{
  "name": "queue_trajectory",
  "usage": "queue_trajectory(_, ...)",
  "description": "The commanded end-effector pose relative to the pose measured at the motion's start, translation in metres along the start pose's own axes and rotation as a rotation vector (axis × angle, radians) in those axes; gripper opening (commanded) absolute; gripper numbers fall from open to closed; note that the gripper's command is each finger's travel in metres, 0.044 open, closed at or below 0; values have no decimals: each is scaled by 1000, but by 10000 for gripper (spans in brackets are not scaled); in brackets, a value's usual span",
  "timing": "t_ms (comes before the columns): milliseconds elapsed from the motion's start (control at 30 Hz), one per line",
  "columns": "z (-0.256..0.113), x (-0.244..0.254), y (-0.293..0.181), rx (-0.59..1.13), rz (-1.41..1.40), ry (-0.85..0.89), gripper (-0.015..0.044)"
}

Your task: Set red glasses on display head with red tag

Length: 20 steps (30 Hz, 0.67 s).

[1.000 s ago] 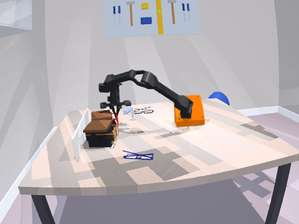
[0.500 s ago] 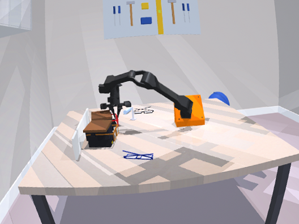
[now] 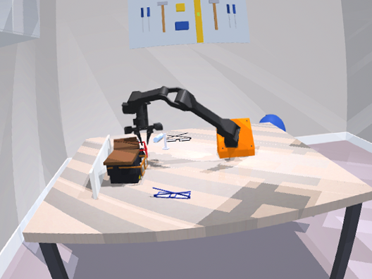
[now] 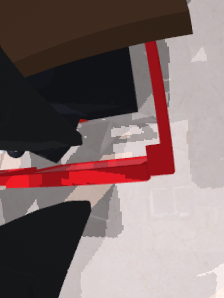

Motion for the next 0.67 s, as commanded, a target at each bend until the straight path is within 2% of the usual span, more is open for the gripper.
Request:
queue_trajectory(0, -21, 0, 2, -12, 1, 1, 108)
queue_trajectory(200, -23, -3, 4, -13, 1, 0, 108)
queue_trajectory(633, -37, -48, 16, -14, 3, -1, 108)
Point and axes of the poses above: the point midway between the two fingers, 35 mm back from their tips, its own z axis out along the fingers, its own x axis across the jaws, y = z × x, the point moved 4 cm from there along -z, back along the fingers, and after that the axes turned 15 degrees about z, right-handed, at the moved point
